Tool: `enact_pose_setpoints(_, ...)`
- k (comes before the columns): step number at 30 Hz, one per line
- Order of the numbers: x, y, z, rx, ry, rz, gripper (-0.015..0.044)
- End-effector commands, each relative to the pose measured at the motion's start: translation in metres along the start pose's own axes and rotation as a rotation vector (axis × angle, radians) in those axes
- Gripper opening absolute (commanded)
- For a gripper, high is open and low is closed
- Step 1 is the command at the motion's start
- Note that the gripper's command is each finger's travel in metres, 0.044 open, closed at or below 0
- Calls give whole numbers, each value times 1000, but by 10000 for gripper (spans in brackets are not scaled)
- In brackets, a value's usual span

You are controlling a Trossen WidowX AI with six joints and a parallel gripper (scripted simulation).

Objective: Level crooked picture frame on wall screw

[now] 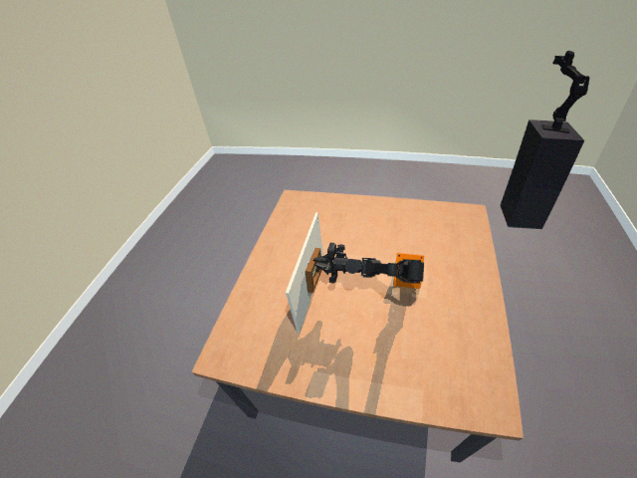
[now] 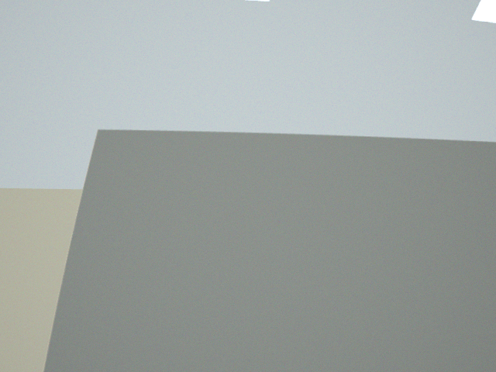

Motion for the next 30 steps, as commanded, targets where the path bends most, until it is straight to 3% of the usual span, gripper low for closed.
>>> enact_pose_setpoints(1, 0, 0, 0, 0, 0, -5, 0)
enact_pose_setpoints(30, 0, 1, 0, 0, -2, -172, 0)
Point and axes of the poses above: the point midway between the two fingers, 35 mm back from their tips, its own z axis out along the fingers, its own y axis across the jaws, x = y × z, the point moved 4 cm from there along -z, back along the fingers, and after that the axes turned 13 degrees about -z, right-handed, at the moved point
